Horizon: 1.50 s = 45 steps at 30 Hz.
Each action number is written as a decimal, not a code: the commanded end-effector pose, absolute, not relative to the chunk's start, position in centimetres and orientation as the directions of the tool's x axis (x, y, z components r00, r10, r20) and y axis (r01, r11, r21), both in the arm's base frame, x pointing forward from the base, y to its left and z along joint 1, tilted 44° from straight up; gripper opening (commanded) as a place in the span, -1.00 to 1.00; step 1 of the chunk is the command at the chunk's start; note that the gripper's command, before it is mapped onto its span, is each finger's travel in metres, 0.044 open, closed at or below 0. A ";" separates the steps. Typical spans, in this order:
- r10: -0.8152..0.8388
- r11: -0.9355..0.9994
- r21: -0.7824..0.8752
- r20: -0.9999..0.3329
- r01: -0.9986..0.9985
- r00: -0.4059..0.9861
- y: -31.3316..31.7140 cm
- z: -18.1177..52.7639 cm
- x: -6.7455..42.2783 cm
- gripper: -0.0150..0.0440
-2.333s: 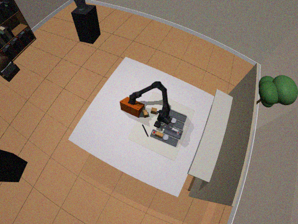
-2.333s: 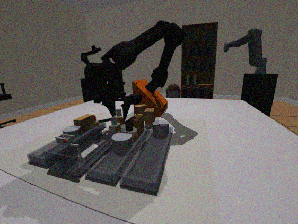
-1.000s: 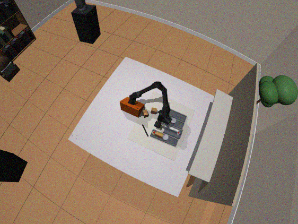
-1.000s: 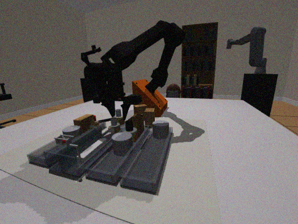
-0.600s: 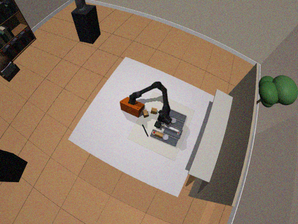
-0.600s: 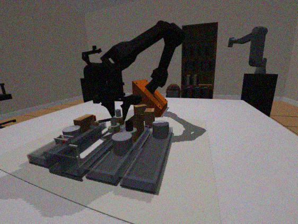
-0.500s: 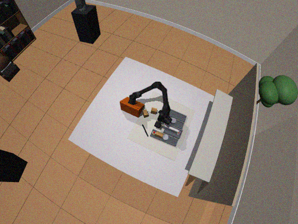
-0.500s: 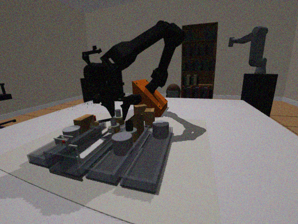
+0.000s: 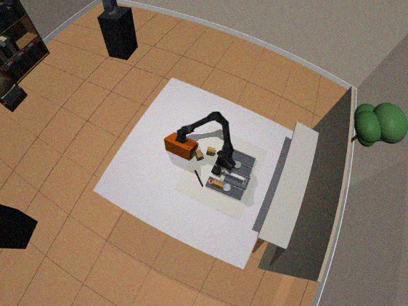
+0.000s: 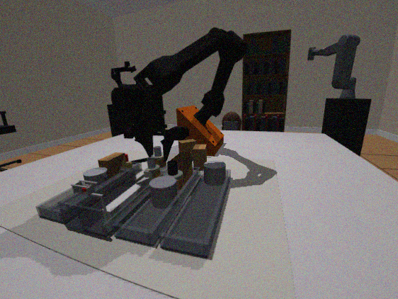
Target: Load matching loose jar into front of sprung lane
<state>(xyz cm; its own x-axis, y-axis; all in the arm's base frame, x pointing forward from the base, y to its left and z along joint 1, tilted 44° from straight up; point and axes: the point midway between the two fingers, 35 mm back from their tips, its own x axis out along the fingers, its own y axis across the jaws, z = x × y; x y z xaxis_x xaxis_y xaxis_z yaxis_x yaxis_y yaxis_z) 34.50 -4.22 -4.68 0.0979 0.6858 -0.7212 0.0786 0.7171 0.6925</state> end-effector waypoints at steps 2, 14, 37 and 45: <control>0.685 0.717 0.694 -0.719 0.068 0.121 -4.3 -4.6 35.2 -0.49; 0.685 0.716 0.694 -0.719 0.068 0.121 -4.1 -4.8 35.2 -0.49; 0.685 0.716 0.695 -0.718 0.068 0.121 -3.5 -5.3 35.3 -0.49; 0.685 0.716 0.695 -0.718 0.068 0.121 -3.3 -5.4 35.3 -0.49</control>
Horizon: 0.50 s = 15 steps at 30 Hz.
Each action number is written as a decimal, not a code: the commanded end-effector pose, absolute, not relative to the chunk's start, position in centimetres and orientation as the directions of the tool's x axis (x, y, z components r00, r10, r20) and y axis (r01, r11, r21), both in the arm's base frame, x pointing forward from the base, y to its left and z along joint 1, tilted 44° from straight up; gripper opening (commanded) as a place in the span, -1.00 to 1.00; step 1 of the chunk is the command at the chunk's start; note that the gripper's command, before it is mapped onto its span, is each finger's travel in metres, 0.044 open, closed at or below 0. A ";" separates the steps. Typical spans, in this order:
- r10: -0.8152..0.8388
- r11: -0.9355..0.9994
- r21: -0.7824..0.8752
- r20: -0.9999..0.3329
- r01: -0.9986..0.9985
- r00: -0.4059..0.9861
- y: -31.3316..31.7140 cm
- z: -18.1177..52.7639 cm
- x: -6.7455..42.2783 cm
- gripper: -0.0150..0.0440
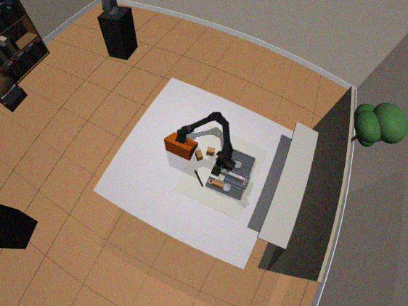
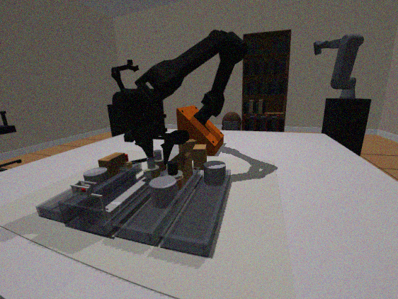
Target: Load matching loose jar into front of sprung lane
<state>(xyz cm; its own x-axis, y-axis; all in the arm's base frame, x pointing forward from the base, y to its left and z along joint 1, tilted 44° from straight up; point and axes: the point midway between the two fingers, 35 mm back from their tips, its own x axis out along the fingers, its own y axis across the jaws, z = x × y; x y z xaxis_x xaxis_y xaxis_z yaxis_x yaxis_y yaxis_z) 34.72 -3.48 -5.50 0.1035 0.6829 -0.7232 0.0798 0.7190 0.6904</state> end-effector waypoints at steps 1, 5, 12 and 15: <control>0.685 0.716 0.695 -0.718 0.068 0.121 -3.3 -5.5 35.3 -0.49; 0.685 0.716 0.695 -0.718 0.068 0.121 -3.2 -5.5 35.2 -0.49; 0.685 0.716 0.695 -0.718 0.068 0.121 -3.1 -5.6 35.2 -0.49; 0.685 0.716 0.695 -0.718 0.068 0.121 -3.0 -5.7 35.2 -0.49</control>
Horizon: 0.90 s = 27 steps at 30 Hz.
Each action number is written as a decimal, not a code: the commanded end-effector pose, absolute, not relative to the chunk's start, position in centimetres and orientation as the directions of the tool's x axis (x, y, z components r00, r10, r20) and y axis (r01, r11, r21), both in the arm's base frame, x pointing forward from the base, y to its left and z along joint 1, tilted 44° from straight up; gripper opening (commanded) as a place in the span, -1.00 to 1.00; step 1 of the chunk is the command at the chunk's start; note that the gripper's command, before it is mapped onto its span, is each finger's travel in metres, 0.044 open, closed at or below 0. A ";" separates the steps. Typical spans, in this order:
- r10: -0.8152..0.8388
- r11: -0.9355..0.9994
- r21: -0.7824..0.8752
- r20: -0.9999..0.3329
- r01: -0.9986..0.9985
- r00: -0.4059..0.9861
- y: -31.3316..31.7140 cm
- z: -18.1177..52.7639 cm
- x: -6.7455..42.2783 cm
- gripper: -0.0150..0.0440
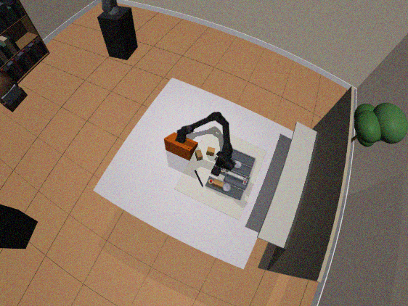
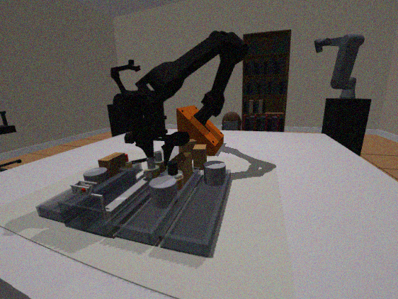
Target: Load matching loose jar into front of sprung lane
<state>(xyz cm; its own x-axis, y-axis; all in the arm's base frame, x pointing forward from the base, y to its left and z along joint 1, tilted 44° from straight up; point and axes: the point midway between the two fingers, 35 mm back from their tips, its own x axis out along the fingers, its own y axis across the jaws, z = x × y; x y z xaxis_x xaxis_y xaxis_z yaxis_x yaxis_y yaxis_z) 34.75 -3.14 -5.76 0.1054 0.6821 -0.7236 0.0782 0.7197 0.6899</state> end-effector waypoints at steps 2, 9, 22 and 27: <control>0.685 0.716 0.695 -0.718 0.068 0.121 -2.9 -5.7 35.2 -0.49; 0.686 0.716 0.695 -0.718 0.068 0.121 -2.8 -5.8 35.2 -0.49; 0.686 0.716 0.695 -0.718 0.068 0.121 -2.5 -6.0 35.1 -0.49; 0.686 0.716 0.695 -0.718 0.068 0.121 -2.5 -6.0 35.1 -0.49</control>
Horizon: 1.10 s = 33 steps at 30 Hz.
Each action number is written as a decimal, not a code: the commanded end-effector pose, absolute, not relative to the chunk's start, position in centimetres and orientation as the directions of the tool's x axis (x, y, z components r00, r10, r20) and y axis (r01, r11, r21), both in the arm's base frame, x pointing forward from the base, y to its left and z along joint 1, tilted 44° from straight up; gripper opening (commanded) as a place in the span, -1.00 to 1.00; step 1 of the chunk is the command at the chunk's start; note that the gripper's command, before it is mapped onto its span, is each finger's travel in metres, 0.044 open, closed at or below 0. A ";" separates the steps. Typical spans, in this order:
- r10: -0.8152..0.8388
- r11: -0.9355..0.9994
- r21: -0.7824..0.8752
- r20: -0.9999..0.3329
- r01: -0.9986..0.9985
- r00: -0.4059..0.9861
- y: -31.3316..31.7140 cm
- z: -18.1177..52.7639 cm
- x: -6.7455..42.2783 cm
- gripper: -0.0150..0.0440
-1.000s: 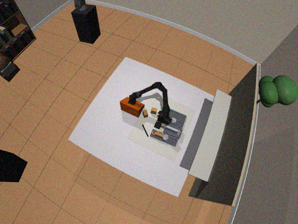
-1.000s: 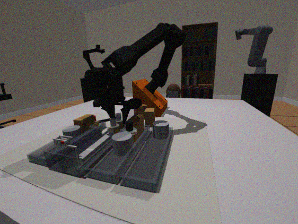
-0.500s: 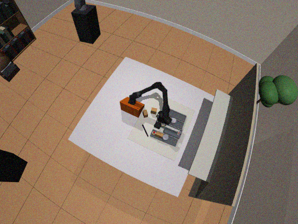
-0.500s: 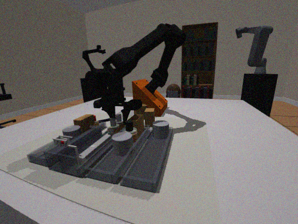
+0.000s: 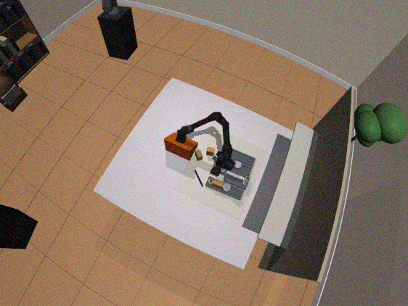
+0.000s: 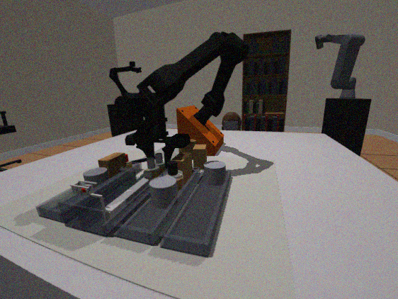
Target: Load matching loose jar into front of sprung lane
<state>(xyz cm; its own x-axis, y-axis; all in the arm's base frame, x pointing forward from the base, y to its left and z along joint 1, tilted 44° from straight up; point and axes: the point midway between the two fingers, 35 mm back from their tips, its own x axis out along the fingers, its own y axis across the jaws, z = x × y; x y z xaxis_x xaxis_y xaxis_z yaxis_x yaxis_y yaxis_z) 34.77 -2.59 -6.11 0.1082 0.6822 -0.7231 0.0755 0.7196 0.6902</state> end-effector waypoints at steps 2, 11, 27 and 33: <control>0.686 0.716 0.695 -0.718 0.068 0.121 -2.5 -6.0 35.0 -0.49; 0.686 0.716 0.695 -0.718 0.068 0.121 -2.4 -6.0 34.9 -0.49; 0.686 0.716 0.695 -0.718 0.068 0.121 -2.4 -6.0 34.6 -0.49; 0.686 0.716 0.695 -0.718 0.068 0.121 -2.4 -6.0 34.5 -0.49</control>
